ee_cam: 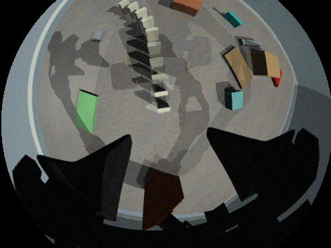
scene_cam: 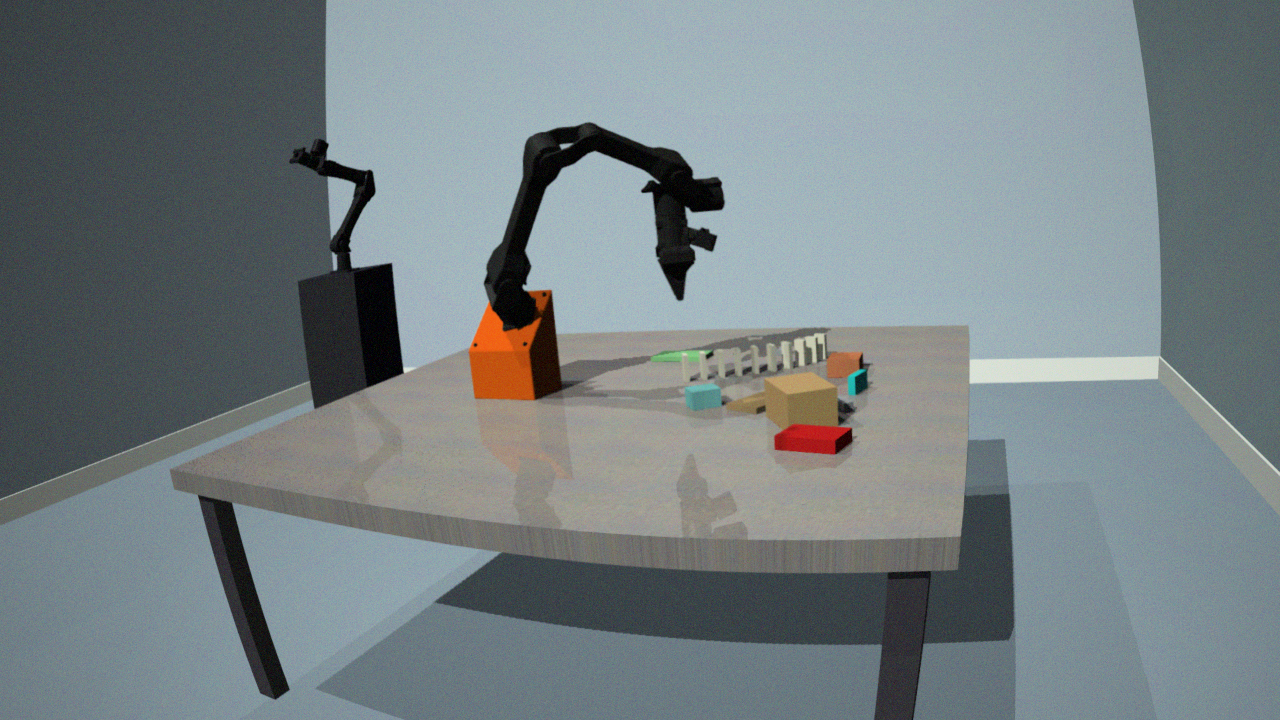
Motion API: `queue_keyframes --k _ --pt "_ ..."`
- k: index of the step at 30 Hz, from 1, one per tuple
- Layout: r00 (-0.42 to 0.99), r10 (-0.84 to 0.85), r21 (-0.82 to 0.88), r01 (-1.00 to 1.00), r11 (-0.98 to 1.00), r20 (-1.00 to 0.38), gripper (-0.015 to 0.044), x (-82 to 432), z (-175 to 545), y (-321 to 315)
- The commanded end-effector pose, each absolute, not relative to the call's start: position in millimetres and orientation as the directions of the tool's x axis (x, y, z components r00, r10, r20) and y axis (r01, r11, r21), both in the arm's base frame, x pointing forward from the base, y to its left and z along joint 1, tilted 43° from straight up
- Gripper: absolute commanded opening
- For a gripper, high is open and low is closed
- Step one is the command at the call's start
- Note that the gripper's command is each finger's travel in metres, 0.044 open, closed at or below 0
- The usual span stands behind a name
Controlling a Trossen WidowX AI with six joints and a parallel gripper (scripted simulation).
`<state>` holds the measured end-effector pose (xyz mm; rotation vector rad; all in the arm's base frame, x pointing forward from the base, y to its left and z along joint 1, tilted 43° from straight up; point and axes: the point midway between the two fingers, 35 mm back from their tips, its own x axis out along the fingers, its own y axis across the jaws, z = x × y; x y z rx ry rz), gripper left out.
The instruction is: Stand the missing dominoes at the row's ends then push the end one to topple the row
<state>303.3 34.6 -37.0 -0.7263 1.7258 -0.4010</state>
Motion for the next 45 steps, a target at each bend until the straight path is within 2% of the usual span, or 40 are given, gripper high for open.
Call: queue_keyframes --k 1,4,8,11,13,45 --pt "-0.151 -0.652 -0.66 0.011 0.751 -0.743 0.0309 296 -42 26" --pt "-0.151 -0.653 -0.662 0.315 0.68 -0.742 0.023 287 -49 16" --pt "-0.151 -0.654 -0.564 0.669 0.484 -0.741 0.0125 275 -58 4" --pt "-0.151 -0.656 -0.424 0.861 0.28 -0.74 0.0046 265 -65 -6" --pt "-0.151 -0.656 -0.349 0.919 0.181 -0.739 0.0 261 -67 -10" --pt "-0.151 -0.657 -0.339 0.926 0.168 -0.739 0.0 260 -67 -10"
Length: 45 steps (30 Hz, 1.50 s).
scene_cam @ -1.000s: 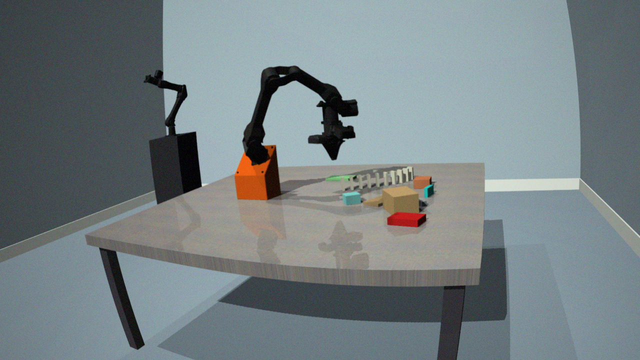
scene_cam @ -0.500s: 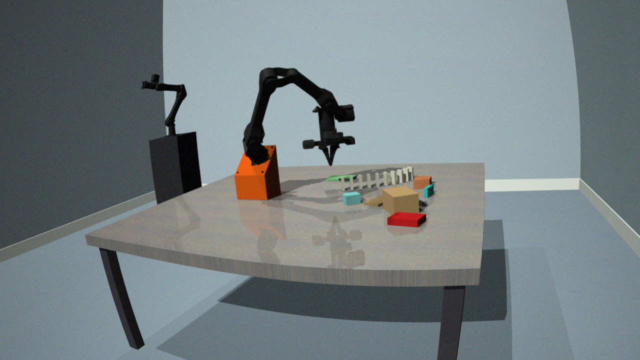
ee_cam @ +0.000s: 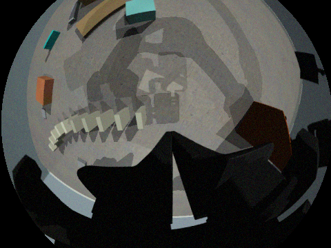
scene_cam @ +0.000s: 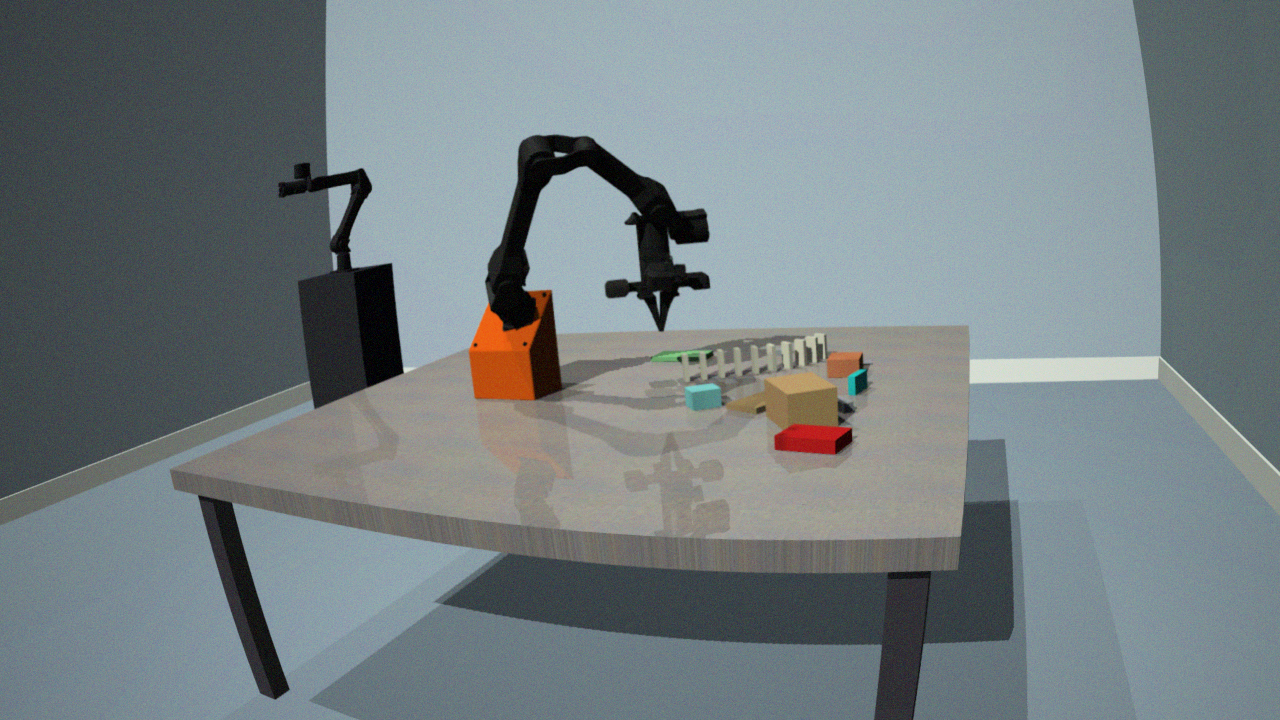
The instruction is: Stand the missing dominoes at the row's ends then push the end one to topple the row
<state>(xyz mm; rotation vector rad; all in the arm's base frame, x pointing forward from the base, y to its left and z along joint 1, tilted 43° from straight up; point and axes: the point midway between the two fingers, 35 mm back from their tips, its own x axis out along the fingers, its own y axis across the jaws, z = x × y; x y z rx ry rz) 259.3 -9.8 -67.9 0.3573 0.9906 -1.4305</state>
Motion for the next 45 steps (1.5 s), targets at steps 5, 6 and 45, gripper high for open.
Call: queue_keyframes --k 5,6,45 --pt "-0.151 -0.657 -0.339 0.926 0.168 -0.739 0.0 260 -67 -10" --pt "-0.151 -0.657 -0.339 0.926 0.168 -0.739 0.0 260 -67 -10" --pt "-0.151 -0.659 -0.34 0.926 0.167 -0.737 0.0 259 -130 -62"
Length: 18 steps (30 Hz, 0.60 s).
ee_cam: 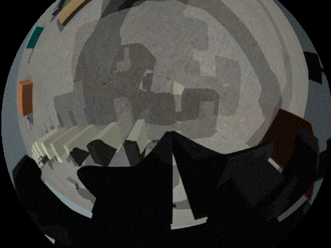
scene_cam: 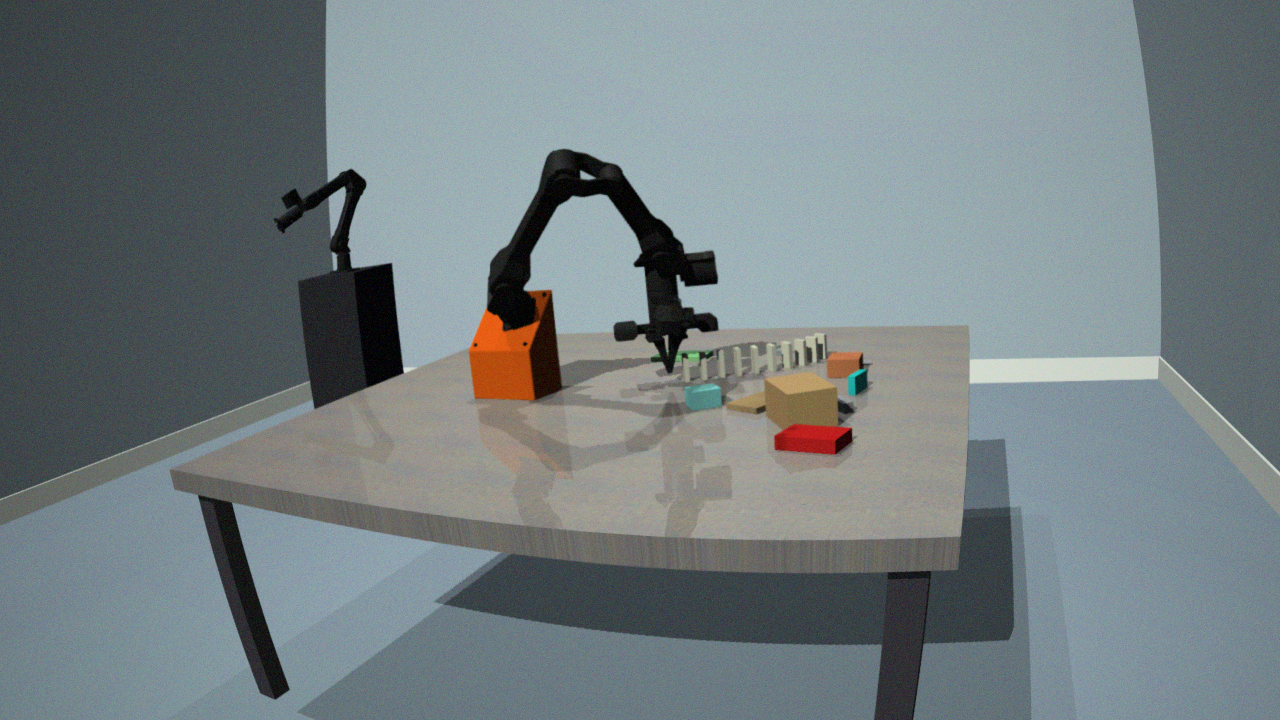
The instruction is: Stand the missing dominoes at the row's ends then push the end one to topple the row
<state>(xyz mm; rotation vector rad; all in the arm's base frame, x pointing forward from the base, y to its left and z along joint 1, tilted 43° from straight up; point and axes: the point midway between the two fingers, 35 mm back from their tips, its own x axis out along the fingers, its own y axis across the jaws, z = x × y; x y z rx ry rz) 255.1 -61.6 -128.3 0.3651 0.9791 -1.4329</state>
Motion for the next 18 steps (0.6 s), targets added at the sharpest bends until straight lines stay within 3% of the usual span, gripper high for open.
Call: queue_keyframes --k 1,18 --pt "-0.151 -0.659 -0.339 0.926 0.167 -0.737 0.0 261 -131 -62" --pt "-0.163 -0.641 -0.336 0.929 0.156 -0.75 0.0 281 -130 -54"
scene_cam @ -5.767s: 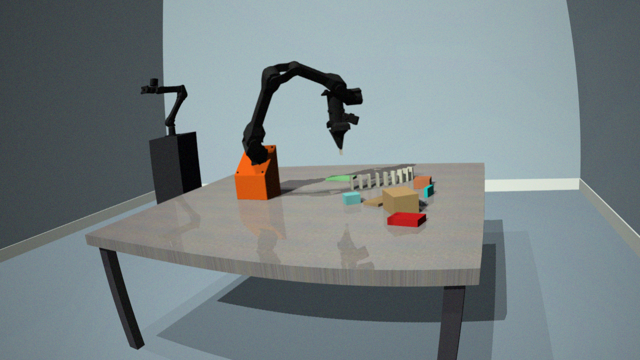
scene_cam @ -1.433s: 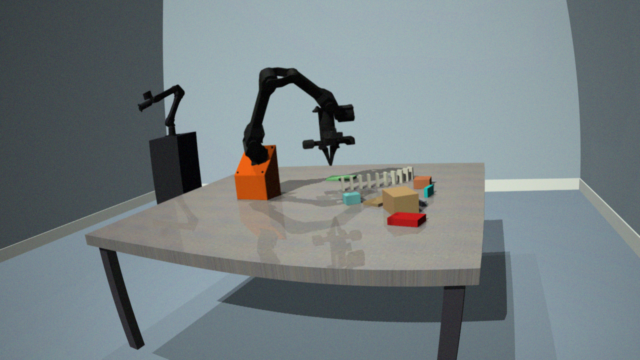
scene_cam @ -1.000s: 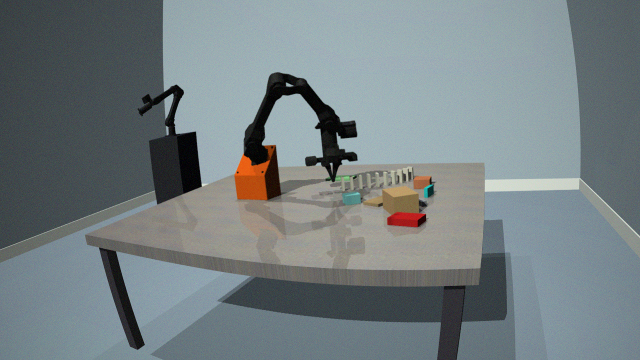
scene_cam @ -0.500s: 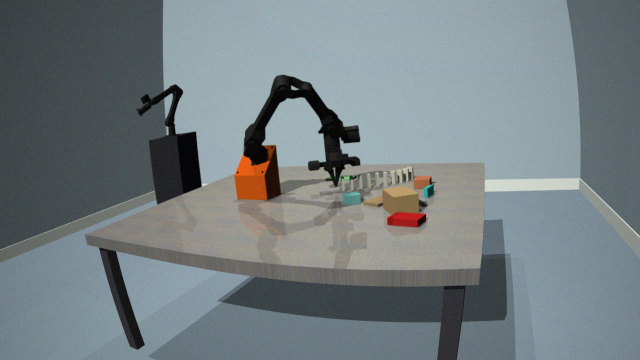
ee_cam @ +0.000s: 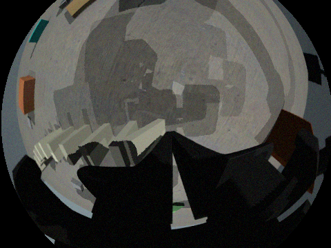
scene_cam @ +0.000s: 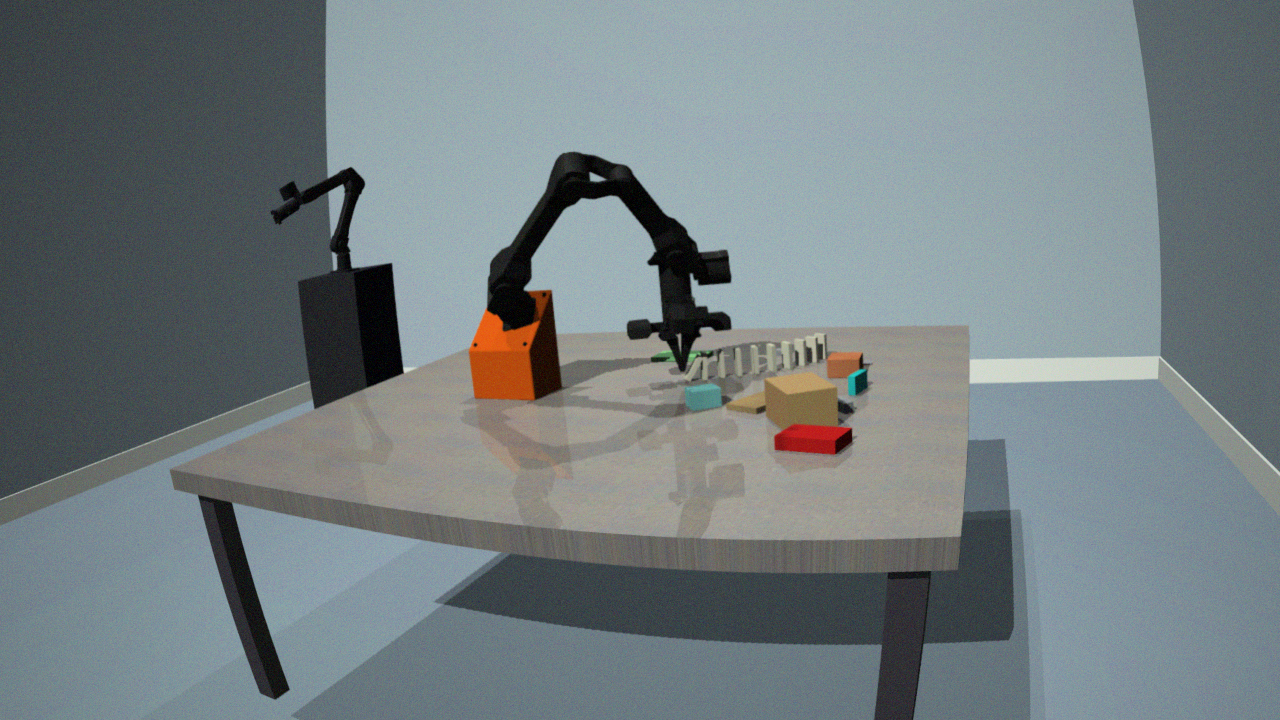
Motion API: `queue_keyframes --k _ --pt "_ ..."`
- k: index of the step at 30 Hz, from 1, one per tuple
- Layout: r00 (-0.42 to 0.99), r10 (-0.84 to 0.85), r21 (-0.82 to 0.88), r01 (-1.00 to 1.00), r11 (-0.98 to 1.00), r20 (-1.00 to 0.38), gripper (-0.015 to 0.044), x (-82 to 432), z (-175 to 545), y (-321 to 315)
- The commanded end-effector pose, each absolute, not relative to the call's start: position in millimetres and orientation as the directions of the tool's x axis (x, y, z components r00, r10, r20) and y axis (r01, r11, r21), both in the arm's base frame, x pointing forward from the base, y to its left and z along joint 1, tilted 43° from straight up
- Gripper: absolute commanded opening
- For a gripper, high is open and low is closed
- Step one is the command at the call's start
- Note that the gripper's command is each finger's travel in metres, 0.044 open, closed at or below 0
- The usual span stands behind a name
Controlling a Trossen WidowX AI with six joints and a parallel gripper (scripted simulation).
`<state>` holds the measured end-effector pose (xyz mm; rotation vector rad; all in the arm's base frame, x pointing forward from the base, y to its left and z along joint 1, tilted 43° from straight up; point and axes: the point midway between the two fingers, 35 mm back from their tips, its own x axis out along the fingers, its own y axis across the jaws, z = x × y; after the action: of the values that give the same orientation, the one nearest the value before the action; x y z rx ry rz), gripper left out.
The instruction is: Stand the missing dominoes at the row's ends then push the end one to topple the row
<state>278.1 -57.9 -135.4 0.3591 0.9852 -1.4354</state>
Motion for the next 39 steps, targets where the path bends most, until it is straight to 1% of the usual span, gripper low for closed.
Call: queue_keyframes --k 1,9,39 --pt "-0.174 -0.629 -0.337 0.93 0.148 -0.757 0.0 284 -126 -50" --pt "-0.149 -0.657 -0.336 0.927 0.168 -0.739 0.0 311 -100 -15" --pt "-0.149 -0.657 -0.336 0.927 0.168 -0.739 0.0 311 -100 -15"
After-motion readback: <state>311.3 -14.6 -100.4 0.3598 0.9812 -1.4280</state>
